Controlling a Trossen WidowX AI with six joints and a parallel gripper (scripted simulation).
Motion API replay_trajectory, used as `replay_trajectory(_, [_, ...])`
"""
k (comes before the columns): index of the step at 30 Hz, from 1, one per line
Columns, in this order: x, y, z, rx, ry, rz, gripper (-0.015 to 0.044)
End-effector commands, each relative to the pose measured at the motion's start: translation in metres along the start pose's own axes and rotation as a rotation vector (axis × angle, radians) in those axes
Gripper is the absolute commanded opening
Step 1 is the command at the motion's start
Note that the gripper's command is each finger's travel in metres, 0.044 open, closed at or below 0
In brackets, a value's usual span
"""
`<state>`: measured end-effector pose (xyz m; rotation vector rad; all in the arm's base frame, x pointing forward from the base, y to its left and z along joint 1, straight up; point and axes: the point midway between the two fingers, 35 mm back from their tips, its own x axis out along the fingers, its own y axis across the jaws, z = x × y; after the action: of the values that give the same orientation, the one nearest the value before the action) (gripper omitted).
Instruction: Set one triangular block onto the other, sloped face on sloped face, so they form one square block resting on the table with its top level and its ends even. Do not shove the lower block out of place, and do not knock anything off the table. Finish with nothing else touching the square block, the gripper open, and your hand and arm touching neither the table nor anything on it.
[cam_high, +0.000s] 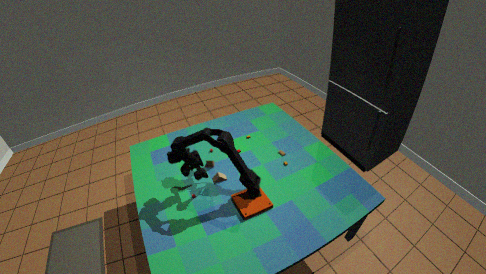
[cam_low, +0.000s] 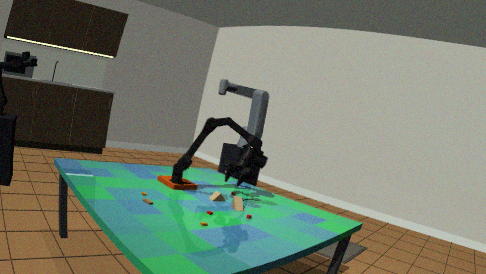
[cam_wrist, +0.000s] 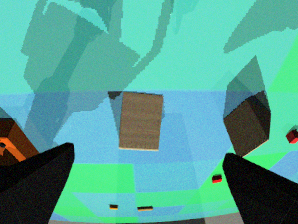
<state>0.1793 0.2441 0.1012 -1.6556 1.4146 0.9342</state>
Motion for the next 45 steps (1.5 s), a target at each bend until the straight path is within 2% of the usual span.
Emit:
replay_trajectory(1, [0.005,-0.002,-0.009,-0.064,0.092,0.010,0.0440])
replay_trajectory(8, [0.010,-0.002,-0.010,-0.060,0.093,0.014,0.0440])
replay_trajectory(23, [0.108,0.003,-0.027,0.027,0.123,0.093,0.0440])
replay_trajectory(45, [0.107,0.004,-0.025,0.028,0.123,0.094,0.0440])
